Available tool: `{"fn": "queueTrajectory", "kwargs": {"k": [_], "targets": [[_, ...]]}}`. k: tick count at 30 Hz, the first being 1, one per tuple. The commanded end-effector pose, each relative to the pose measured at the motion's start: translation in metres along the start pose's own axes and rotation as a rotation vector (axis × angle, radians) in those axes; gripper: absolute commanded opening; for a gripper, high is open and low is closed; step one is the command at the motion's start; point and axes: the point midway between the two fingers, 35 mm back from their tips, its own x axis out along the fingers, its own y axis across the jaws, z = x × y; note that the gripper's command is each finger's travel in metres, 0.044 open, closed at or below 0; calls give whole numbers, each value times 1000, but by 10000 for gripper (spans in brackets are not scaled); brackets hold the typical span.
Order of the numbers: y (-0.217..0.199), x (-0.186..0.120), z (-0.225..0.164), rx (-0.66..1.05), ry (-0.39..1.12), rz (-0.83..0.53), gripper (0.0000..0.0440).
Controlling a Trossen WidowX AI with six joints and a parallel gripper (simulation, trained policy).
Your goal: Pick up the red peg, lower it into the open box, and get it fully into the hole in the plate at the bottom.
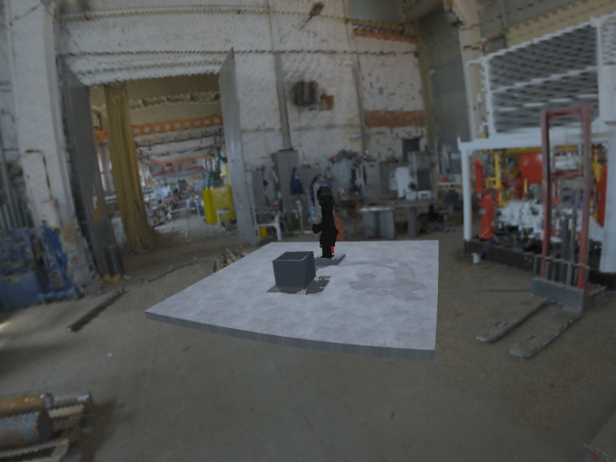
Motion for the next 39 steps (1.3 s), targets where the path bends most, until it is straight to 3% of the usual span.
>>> {"fn": "queueTrajectory", "kwargs": {"k": [1, 16, 39], "targets": [[9, -15, 12, -5, -33, 31, 0], [24, -43, 69, 39, -160, 40, 0], [28, -35, 138, 109, -204, -71, 0]]}}
